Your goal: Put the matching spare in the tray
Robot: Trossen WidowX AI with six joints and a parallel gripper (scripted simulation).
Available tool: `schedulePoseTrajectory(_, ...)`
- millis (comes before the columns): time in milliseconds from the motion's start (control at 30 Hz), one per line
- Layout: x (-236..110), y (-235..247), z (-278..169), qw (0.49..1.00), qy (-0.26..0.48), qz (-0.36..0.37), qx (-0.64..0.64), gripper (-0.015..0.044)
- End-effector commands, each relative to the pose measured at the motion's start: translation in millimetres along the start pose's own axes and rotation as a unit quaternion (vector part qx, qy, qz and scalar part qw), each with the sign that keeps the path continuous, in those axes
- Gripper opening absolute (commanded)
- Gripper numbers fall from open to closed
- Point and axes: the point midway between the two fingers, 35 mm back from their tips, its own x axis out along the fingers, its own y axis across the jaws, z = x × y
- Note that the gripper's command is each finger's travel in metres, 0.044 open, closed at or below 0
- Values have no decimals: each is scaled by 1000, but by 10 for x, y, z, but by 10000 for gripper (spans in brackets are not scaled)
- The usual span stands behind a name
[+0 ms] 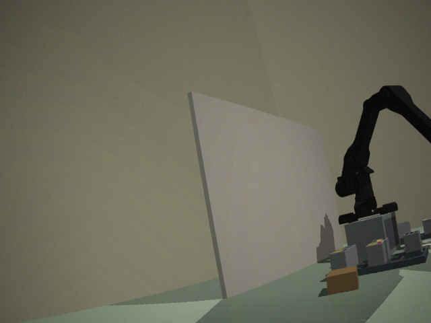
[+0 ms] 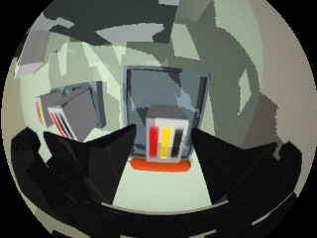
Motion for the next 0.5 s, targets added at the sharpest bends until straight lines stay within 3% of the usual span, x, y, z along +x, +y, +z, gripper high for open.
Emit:
schedulePoseTrajectory(0, -1, 3, 1, 1000, -1, 1, 0, 394)
schedulePoseTrajectory(100, -112, -12, -7, 1000, -1, 0, 0, 440)
schedulePoseTrajectory(300, -1040, 1, 2, 1000, -1, 0, 2, 440)
schedulePoseTrajectory(467, -1069, 5, 5, 1000, -2, 0, 3, 440)
